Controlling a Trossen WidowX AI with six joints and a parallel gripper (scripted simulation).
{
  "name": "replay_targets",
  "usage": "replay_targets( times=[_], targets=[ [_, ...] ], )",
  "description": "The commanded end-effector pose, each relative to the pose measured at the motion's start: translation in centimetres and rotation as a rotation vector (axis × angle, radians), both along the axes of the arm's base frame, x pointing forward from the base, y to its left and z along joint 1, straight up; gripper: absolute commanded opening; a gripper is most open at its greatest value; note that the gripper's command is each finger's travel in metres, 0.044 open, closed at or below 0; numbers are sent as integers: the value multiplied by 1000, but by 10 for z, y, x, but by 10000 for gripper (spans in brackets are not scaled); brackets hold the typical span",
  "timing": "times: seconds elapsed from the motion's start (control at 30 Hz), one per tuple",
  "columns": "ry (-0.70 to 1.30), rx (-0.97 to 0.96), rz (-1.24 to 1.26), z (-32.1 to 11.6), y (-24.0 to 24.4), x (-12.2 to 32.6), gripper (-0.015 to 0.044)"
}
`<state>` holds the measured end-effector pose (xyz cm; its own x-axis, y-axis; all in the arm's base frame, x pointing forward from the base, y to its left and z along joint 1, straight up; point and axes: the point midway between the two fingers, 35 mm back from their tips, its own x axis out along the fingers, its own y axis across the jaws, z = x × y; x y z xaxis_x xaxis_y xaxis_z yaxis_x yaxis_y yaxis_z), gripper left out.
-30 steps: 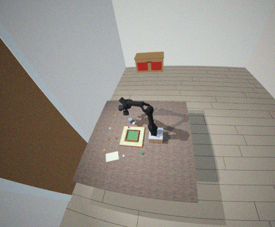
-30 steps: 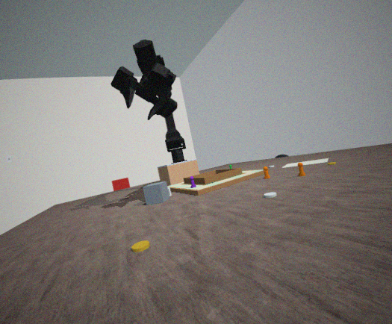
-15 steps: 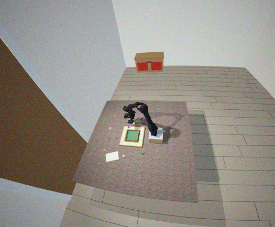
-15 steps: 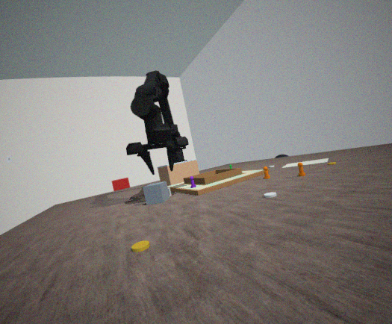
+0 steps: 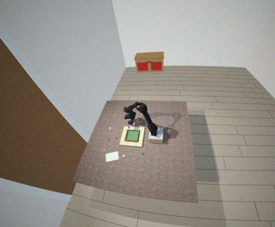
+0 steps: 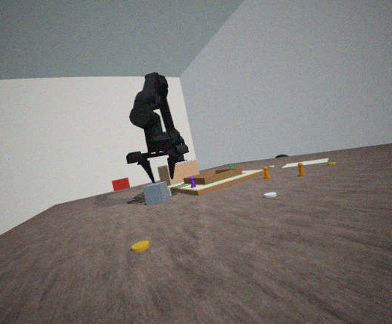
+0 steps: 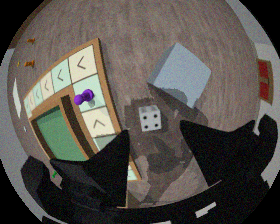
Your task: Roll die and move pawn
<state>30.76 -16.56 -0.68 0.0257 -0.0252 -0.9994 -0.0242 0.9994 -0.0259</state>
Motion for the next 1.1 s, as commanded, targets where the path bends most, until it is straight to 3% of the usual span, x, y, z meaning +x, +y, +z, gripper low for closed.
replay_targets(
  times=[0.0, 0.77, 0.97, 1.07],
  targets=[
    [6, 8, -4, -8, 2, -3, 275],
    [6, 8, -4, -40, 0, -2, 275],
    [6, 8, -4, -40, 0, -2, 118],
    [6, 8, -4, -40, 0, -2, 97]
  ],
)
